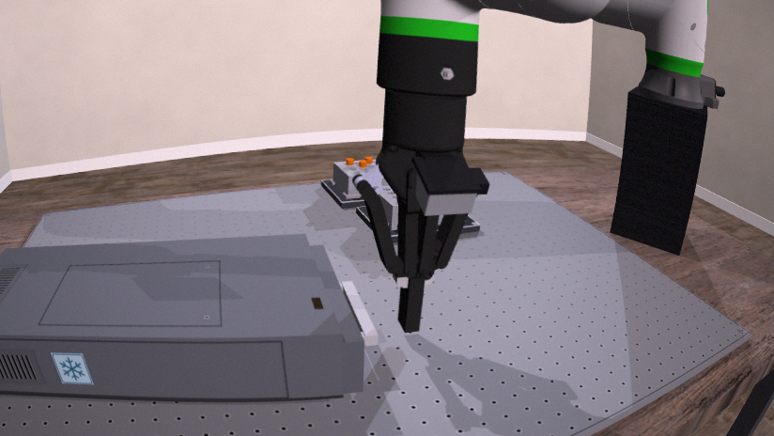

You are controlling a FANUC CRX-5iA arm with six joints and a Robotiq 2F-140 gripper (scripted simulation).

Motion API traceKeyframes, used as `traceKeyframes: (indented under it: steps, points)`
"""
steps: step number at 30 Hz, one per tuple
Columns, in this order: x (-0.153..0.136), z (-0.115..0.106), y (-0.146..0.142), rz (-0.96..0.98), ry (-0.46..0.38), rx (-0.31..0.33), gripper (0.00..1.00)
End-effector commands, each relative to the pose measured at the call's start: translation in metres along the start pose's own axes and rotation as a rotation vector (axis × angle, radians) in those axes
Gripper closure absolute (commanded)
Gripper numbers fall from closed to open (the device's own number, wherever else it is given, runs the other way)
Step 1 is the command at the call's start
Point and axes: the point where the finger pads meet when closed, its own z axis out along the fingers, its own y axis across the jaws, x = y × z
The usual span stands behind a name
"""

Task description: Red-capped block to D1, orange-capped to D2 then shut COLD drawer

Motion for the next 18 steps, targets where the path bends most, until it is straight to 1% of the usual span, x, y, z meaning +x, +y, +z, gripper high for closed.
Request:
traceKeyframes:
  steps: [1, 10, 18]
  points:
    - [0.0003, -0.0009, -0.0023, 0.000, 0.001, -0.002, 0.90]
    - [0.0003, -0.0009, -0.0022, 0.000, 0.001, -0.002, 0.90]
    - [0.0003, -0.0088, -0.0023, 0.000, 0.001, -0.002, 0.90]
